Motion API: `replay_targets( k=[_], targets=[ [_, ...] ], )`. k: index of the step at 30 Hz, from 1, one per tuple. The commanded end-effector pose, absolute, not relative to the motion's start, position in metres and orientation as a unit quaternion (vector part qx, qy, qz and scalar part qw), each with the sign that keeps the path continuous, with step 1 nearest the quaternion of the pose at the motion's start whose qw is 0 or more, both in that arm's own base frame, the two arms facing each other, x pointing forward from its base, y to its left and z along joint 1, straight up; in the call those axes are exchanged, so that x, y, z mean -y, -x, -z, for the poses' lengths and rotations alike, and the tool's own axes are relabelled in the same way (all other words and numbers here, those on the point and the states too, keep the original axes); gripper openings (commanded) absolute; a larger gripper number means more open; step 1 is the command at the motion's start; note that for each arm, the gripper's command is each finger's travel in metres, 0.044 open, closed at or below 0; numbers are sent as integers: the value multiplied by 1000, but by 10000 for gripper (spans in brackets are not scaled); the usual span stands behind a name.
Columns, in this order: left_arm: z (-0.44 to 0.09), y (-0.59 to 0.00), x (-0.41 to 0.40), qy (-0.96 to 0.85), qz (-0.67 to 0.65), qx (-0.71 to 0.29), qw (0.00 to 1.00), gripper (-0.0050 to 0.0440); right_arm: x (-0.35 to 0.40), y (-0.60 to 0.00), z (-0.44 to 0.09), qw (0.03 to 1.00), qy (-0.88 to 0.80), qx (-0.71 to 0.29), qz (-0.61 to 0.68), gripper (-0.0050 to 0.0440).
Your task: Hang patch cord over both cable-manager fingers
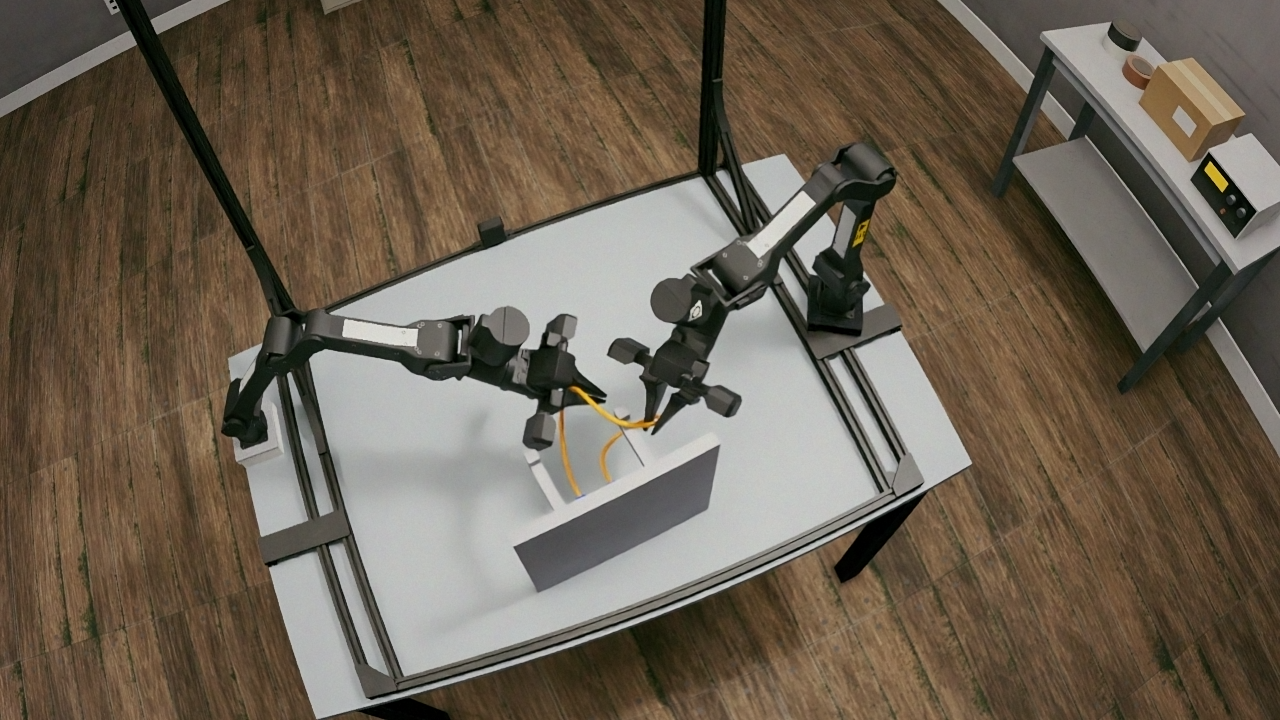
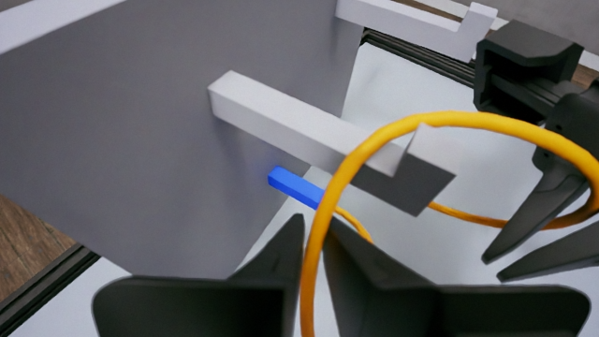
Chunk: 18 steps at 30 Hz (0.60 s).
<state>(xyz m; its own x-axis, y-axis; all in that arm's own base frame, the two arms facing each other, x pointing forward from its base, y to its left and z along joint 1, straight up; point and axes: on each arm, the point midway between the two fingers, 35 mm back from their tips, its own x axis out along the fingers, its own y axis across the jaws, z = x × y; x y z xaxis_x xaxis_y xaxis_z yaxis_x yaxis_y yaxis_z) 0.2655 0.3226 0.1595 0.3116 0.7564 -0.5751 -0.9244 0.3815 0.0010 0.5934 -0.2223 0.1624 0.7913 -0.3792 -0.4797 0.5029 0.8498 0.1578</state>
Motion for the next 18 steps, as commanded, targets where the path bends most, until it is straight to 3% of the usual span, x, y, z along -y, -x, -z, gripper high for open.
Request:
replay_targets(
  k=[1, 18],
  targets=[
    [-170, -267, -324, 165, -531, -238, 797, 40, 220, -593, -200, 942, -139, -192, 236, 25],
    [-170, -267, -324, 165, -531, -238, 797, 40, 220, -591, -202, 937, -139, -200, 250, 25]
  ],
)
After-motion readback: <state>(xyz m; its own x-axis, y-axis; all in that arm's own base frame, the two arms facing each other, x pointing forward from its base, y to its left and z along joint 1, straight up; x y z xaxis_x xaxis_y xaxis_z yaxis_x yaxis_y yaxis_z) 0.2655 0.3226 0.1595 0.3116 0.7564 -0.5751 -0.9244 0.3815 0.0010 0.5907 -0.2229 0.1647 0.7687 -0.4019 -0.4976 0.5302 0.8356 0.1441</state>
